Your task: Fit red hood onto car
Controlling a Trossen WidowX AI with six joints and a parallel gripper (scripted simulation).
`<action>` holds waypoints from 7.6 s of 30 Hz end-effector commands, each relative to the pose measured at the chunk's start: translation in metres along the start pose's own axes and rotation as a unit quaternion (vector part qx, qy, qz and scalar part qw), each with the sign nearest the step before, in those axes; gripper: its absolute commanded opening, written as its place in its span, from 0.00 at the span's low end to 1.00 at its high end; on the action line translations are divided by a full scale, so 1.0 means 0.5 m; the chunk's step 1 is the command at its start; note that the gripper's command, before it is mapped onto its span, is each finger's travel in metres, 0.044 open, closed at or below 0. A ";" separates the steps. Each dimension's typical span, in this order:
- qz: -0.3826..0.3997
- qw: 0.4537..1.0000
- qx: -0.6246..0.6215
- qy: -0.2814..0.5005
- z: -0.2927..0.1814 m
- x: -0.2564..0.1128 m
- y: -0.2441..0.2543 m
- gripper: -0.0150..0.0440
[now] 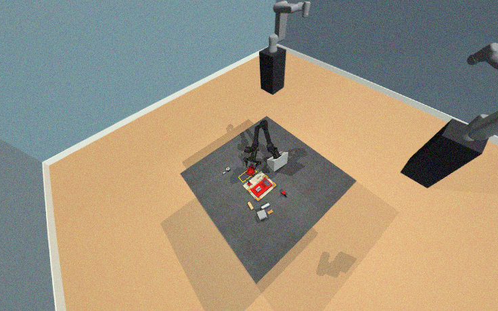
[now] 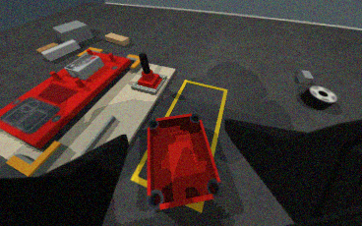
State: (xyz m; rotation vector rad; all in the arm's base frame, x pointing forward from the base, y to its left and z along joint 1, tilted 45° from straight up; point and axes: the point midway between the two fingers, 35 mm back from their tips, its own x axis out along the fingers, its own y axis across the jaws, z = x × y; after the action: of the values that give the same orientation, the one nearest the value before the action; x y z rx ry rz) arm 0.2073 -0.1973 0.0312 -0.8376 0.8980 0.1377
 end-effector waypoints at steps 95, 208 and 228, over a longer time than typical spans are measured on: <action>-0.002 1.000 -0.002 0.001 -0.012 0.006 -0.007 0.25; 0.000 0.018 1.000 -0.003 -0.051 -0.003 -0.003 0.25; 0.012 0.004 1.000 -0.006 -0.067 -0.003 -0.005 0.25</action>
State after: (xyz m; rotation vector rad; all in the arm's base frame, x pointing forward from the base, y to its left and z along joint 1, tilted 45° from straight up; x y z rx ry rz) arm 0.1858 -0.2223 0.0225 2.0735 0.1677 -1.0350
